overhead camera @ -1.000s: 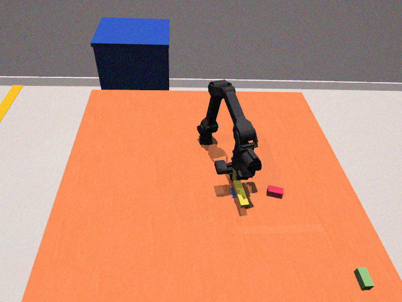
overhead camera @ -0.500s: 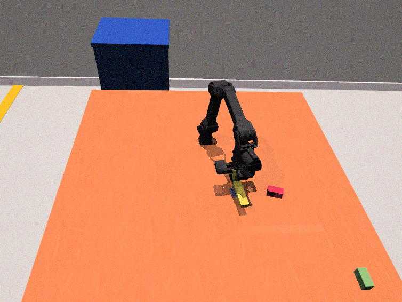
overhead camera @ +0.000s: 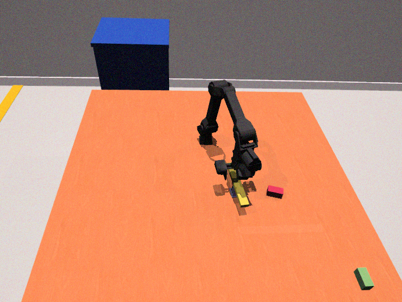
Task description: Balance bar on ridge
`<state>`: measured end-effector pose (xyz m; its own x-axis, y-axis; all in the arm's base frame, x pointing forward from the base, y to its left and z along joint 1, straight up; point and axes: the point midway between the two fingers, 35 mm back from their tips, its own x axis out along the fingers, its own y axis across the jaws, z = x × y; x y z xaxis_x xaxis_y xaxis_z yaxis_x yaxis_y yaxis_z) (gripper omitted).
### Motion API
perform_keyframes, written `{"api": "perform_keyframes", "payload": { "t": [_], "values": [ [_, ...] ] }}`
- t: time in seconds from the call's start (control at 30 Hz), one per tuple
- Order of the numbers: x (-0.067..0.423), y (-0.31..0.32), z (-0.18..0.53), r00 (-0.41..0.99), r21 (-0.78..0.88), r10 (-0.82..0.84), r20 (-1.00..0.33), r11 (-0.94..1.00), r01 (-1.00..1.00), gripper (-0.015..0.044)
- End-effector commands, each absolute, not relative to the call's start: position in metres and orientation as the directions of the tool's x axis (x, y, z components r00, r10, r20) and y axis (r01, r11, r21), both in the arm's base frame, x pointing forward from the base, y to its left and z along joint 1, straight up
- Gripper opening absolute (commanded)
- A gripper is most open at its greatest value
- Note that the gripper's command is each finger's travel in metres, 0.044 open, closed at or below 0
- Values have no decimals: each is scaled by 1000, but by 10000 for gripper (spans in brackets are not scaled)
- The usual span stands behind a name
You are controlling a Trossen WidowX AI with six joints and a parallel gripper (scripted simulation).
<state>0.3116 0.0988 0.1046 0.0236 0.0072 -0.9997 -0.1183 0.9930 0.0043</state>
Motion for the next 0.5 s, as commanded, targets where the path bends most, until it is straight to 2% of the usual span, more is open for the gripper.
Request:
{"api": "perform_keyframes", "payload": {
  "t": [0.0,0.23,0.47],
  "values": [
    [314,100,119,27,5,8,-1000,993,-118,440],
    [311,99,196,26,5,8,-1000,993,-118,440],
    [309,98,203,26,5,8,-1000,993,-118,440]
  ]
}}
